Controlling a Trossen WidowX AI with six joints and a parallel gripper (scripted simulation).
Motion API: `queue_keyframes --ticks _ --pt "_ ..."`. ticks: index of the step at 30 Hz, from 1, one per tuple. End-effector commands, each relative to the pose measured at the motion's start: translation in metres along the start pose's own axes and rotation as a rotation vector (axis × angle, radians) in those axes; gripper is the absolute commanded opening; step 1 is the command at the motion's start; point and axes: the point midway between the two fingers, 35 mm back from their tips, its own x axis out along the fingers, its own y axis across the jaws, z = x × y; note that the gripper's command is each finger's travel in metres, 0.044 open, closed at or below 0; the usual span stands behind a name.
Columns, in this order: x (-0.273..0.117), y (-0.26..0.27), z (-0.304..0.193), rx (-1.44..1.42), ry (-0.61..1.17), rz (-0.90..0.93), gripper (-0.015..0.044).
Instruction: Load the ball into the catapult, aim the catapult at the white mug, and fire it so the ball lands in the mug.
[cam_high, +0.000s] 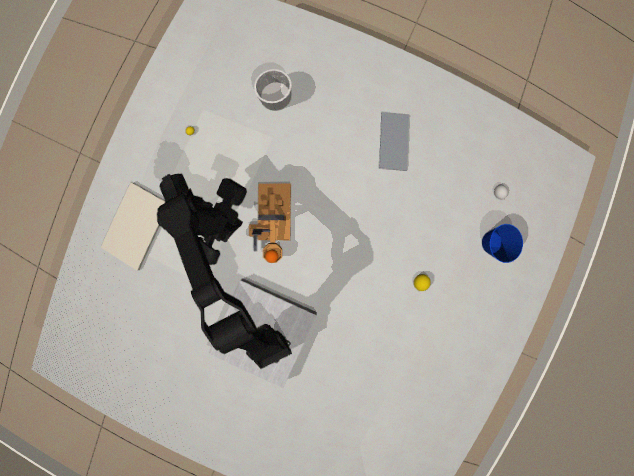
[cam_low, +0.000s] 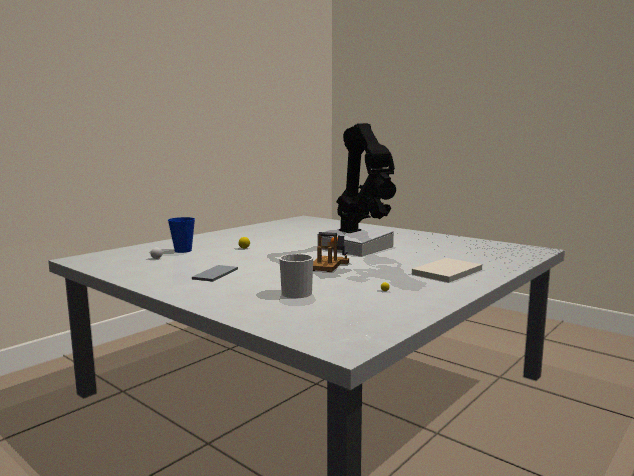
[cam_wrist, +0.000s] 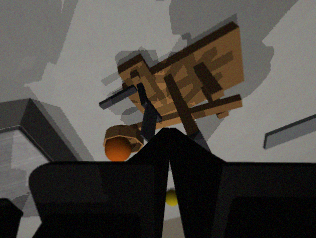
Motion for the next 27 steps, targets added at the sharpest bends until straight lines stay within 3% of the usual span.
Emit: queue_keyframes --ticks 1,16,27 --pt "-0.001 0.011 -0.011 -0.087 0.047 -0.017 0.0000" --pt "0.003 0.052 -0.048 -0.480 0.286 -0.067 0.0000" --pt "0.010 0.055 -0.045 -0.496 0.296 -0.069 0.0000"
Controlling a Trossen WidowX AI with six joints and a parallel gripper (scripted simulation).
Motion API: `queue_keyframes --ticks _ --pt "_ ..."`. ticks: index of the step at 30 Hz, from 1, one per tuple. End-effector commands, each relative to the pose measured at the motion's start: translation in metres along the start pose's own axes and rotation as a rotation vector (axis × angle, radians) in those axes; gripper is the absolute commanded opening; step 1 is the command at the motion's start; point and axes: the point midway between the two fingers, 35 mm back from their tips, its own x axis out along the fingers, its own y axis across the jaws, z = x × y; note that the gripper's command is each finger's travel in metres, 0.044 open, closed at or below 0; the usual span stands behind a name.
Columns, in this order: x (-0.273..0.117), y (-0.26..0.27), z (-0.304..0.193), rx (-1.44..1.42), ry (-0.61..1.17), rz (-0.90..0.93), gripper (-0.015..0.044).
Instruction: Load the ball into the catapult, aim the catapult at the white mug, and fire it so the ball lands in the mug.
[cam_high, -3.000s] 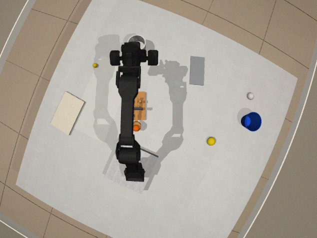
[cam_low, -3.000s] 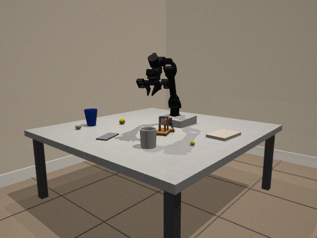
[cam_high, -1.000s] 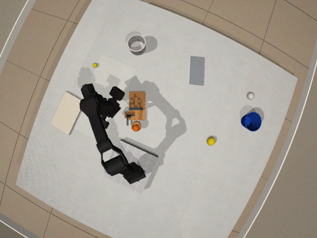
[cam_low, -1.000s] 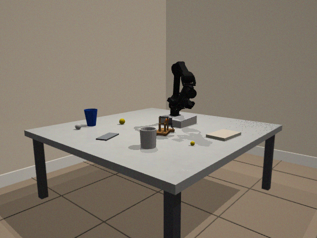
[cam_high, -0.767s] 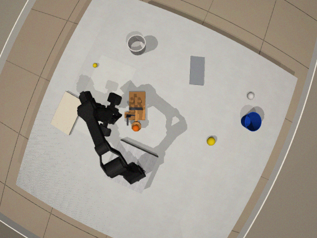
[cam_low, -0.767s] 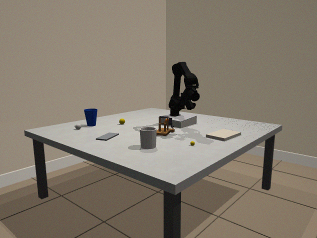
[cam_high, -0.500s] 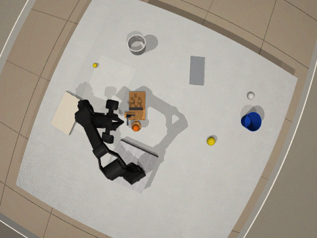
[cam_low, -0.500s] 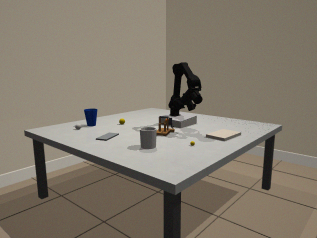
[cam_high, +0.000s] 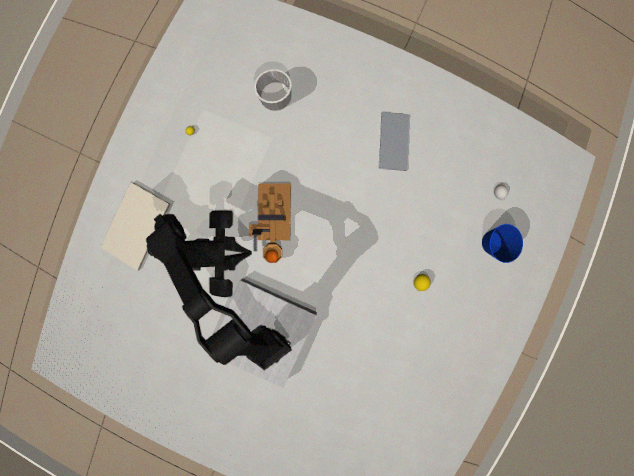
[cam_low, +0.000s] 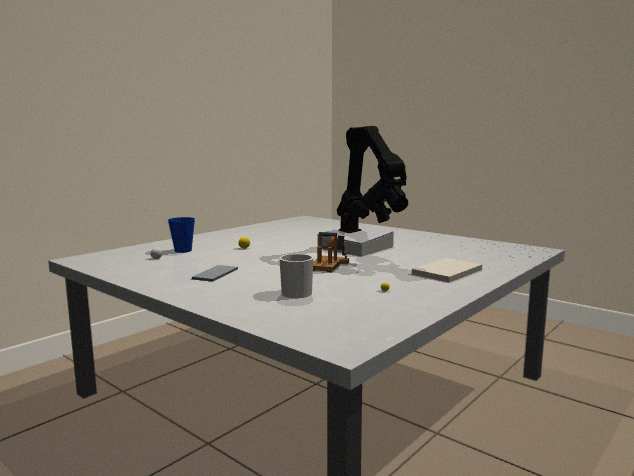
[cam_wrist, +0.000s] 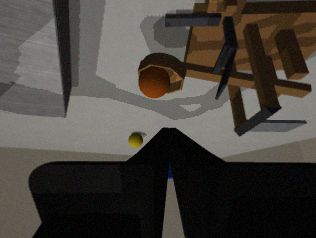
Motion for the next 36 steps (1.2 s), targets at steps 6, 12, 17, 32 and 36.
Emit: queue_keyframes --ticks 6,12,17,32,36 --pt "0.010 -0.001 0.010 -0.009 0.007 -0.001 0.0000" --pt "0.016 -0.001 0.017 -0.009 0.006 -0.001 0.0000" --pt "0.022 -0.002 0.023 -0.009 0.005 -0.001 0.0000" --pt "0.039 -0.002 0.041 -0.010 0.004 0.000 0.0000" --pt "0.044 -0.001 0.046 -0.010 0.003 0.000 0.0000"
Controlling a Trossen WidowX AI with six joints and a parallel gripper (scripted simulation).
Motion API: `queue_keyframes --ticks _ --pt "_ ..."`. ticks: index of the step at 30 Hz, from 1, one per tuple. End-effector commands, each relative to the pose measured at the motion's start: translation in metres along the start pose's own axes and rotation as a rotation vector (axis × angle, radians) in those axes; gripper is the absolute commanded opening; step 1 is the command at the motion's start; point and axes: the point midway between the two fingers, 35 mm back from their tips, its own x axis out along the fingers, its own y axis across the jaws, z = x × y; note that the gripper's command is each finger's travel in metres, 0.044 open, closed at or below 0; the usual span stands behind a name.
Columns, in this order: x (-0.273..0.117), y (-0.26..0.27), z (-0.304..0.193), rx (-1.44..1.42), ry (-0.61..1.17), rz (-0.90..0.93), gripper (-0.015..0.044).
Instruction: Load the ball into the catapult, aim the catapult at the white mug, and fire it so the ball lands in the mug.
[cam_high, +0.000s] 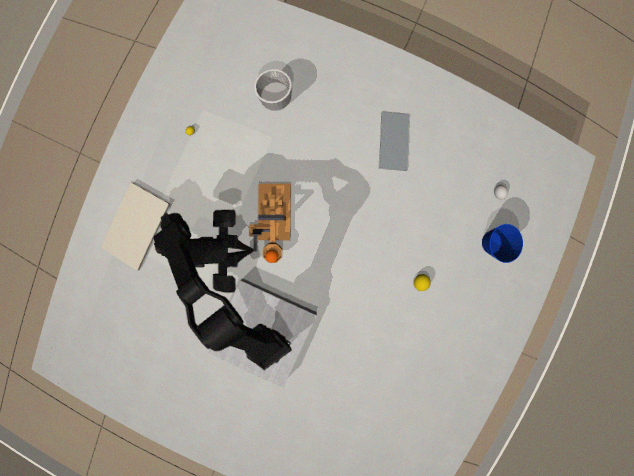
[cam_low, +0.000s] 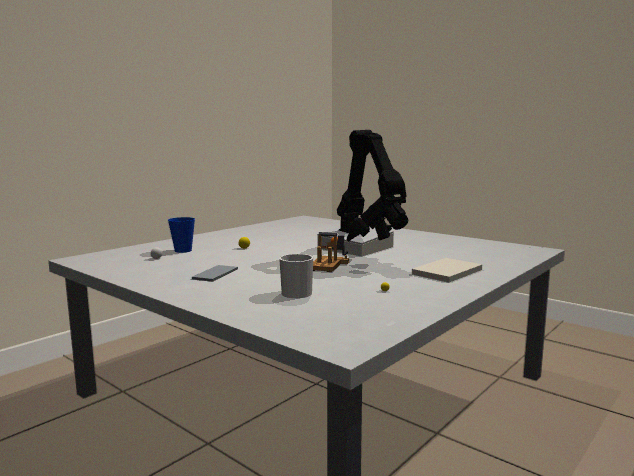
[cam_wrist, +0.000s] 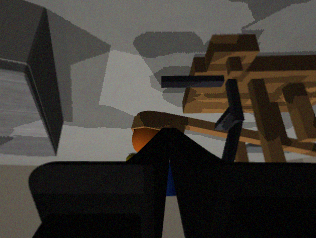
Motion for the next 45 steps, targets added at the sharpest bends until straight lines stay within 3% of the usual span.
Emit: queue_keyframes --ticks 1,30,33,39,44,45 --pt "0.007 0.002 0.004 -0.013 0.013 0.004 0.0000" --pt "0.047 0.006 0.040 -0.014 0.011 0.005 0.0000" --pt "0.024 0.001 0.037 -0.026 0.004 -0.003 0.0000" --pt "-0.072 0.002 0.004 -0.076 -0.021 -0.036 0.0000" --pt "-0.082 0.003 -0.001 -0.081 -0.023 -0.039 0.0000" --pt "-0.075 0.001 0.005 -0.083 -0.020 -0.045 0.0026"
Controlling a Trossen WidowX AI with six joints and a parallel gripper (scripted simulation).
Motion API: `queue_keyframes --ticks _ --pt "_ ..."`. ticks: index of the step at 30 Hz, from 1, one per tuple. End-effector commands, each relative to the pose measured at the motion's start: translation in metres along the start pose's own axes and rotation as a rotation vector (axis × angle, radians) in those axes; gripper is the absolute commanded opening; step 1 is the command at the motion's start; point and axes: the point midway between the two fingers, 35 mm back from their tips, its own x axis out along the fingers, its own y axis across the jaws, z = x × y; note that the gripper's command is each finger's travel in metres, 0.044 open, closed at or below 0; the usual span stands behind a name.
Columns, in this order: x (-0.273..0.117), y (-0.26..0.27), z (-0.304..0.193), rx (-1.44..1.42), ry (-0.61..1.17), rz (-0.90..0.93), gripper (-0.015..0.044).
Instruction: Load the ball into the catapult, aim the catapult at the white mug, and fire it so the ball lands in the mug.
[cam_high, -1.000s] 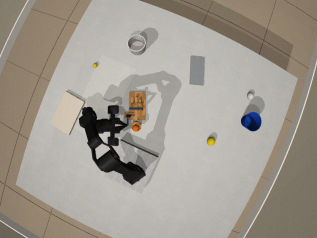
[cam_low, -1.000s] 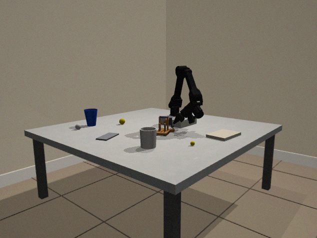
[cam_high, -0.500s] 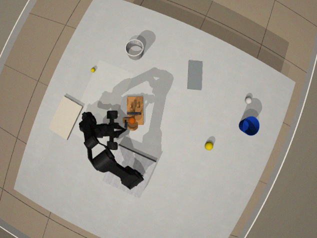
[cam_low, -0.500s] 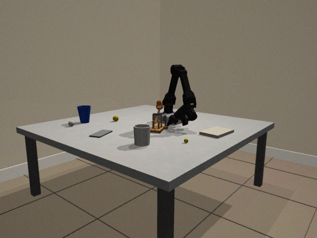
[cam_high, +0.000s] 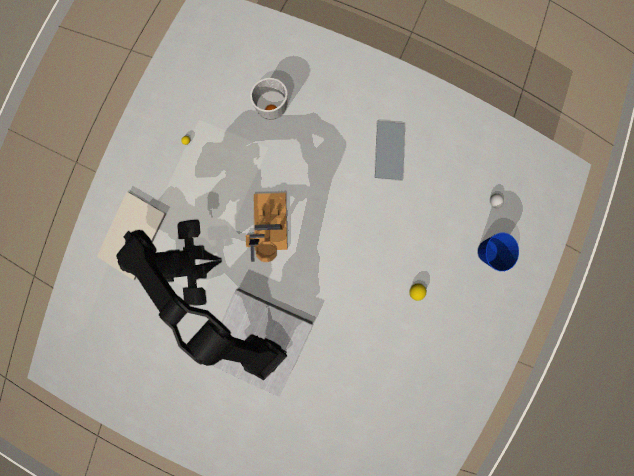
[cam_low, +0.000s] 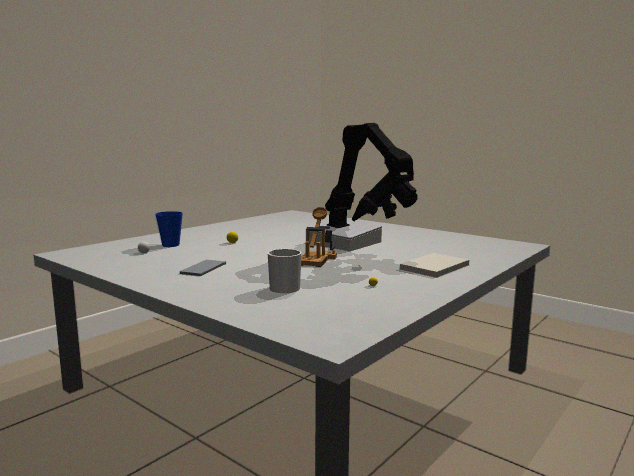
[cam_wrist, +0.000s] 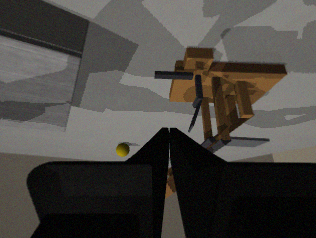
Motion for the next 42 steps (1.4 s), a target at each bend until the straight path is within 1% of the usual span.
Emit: queue_keyframes --ticks 1,5,16,30,42 --pt "0.003 -0.001 0.001 0.007 -0.002 0.005 0.0053" --pt "0.004 -0.011 0.002 0.078 -0.046 0.015 0.0157" --pt "0.006 -0.055 -0.001 0.387 -0.214 0.051 0.0440" --pt "0.004 -0.122 -0.021 0.801 -0.445 0.087 0.0440" --pt "0.003 -0.187 -0.062 1.150 -0.651 0.080 0.0440"
